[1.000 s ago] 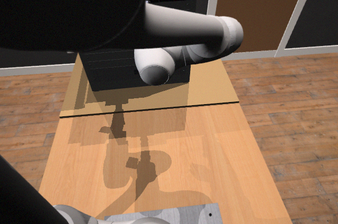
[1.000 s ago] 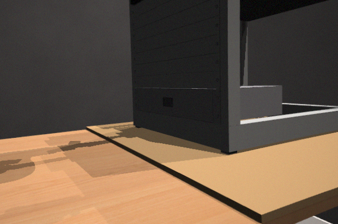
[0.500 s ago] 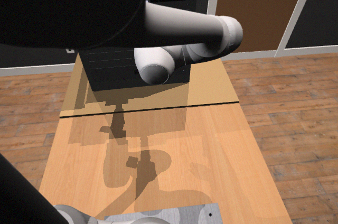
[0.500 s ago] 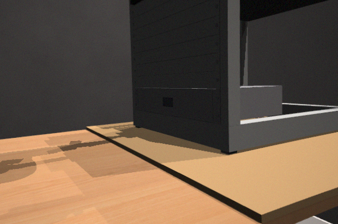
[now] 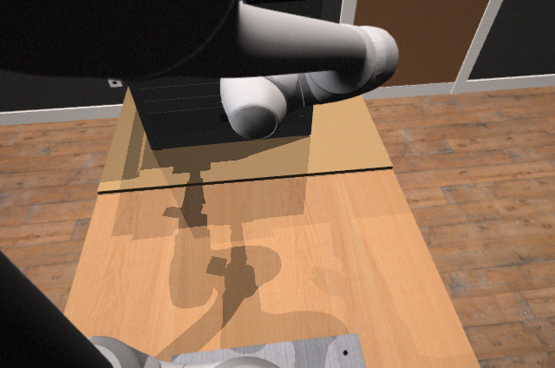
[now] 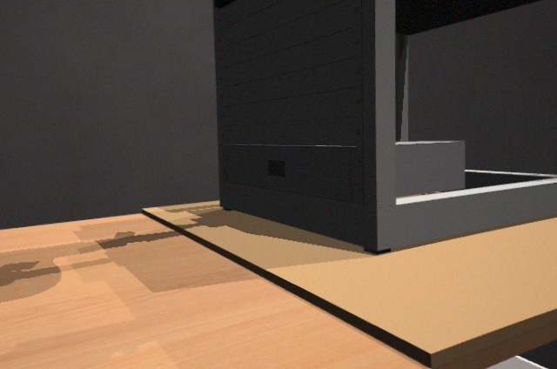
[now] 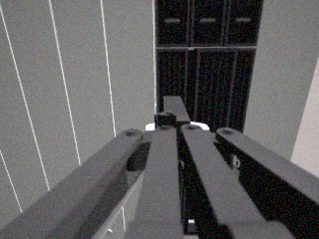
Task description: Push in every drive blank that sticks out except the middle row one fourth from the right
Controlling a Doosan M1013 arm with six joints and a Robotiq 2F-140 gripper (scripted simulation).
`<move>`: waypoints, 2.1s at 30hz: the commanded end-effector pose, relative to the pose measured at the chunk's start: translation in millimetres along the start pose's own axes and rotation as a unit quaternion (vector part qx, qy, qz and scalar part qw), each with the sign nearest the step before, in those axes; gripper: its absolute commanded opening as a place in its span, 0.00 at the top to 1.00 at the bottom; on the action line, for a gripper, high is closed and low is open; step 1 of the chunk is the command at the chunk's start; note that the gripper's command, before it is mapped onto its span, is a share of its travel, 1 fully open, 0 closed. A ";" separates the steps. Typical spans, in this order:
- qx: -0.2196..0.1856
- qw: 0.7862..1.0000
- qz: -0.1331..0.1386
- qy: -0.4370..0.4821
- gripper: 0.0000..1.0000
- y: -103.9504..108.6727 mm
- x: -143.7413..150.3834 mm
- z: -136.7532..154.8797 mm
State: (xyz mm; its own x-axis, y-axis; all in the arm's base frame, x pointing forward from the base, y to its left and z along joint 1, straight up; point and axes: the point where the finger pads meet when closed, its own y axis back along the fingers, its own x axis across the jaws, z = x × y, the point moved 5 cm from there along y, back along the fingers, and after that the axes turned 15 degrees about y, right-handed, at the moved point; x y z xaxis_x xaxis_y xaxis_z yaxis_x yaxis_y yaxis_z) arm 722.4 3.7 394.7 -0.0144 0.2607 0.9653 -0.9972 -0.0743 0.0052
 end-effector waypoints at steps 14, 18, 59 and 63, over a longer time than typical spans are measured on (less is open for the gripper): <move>0.000 1.000 0.001 0.000 0.90 -0.2 0.8 0.3; 0.000 1.000 0.001 0.000 0.90 -0.2 0.8 0.3; 0.000 1.000 0.001 0.000 0.90 82.1 0.7 0.5; 0.000 1.000 0.001 0.000 0.90 82.2 11.1 3.3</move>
State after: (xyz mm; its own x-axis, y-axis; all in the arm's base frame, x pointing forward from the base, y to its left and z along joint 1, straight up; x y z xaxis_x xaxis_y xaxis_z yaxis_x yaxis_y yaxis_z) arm 640.0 -2.7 397.7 -0.0132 0.2604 0.9654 -0.9972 -0.0740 0.0063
